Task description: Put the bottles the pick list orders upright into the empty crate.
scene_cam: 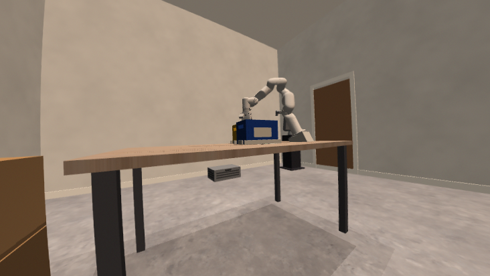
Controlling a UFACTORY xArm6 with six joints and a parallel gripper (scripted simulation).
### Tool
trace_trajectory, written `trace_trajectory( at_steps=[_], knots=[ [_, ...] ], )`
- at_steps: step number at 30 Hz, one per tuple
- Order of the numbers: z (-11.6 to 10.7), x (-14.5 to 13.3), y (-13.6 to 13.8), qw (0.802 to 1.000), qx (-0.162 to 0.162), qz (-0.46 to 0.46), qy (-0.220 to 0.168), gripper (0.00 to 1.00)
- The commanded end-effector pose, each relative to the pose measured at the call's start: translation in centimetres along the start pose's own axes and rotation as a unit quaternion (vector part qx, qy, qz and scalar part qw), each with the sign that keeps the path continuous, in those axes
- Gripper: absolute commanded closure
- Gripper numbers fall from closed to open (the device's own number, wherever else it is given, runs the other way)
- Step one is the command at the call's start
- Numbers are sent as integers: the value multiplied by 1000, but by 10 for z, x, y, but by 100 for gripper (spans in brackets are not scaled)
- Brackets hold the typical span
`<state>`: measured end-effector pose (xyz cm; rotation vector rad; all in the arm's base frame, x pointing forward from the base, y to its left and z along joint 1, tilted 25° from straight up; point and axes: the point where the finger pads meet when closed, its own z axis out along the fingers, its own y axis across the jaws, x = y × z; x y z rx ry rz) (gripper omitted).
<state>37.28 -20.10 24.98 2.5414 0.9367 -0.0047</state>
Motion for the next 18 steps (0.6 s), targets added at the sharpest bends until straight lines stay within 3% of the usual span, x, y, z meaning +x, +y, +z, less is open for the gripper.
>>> trace_trajectory(
  at_steps=[1, 8, 18],
  knots=[
    [-2, 0, 1, 1000, -2, 0, 1, 100],
    [-2, 0, 1, 1000, -2, 0, 1, 100],
    [-18, 0, 1, 1000, -2, 0, 1, 100]
  ],
)
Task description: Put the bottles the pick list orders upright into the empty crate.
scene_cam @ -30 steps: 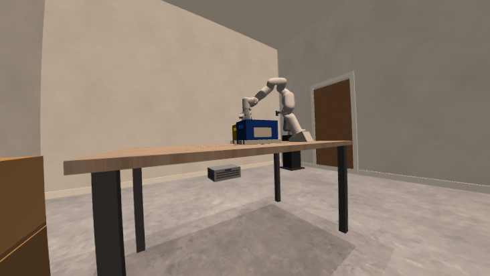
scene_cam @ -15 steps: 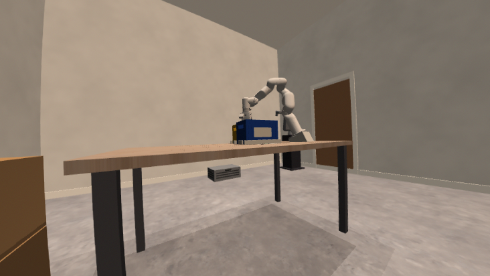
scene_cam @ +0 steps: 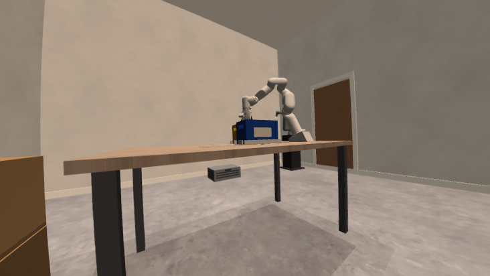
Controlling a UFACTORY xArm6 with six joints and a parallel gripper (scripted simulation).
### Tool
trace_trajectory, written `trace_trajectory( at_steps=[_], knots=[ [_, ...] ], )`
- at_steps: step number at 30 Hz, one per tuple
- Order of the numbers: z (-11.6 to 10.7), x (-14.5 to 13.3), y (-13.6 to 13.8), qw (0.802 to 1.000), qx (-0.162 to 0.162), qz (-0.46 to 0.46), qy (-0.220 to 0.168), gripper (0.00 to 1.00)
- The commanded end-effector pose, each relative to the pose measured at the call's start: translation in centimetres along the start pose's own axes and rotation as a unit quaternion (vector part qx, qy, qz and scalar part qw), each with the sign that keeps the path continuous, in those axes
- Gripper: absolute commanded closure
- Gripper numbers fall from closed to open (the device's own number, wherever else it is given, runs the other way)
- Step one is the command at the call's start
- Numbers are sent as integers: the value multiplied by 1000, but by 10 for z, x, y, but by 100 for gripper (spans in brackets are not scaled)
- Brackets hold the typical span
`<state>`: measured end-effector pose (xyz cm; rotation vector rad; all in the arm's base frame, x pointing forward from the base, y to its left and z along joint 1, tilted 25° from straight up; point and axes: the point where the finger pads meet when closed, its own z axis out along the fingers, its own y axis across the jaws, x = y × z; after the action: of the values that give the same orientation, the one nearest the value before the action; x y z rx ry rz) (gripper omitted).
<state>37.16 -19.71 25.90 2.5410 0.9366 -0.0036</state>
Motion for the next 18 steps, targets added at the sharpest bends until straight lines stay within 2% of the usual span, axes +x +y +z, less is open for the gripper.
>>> trace_trajectory(
  at_steps=[1, 18],
  knots=[
    [-10, 0, 1, 1000, -2, 0, 1, 100],
    [-35, 0, 1, 1000, -2, 0, 1, 100]
  ],
)
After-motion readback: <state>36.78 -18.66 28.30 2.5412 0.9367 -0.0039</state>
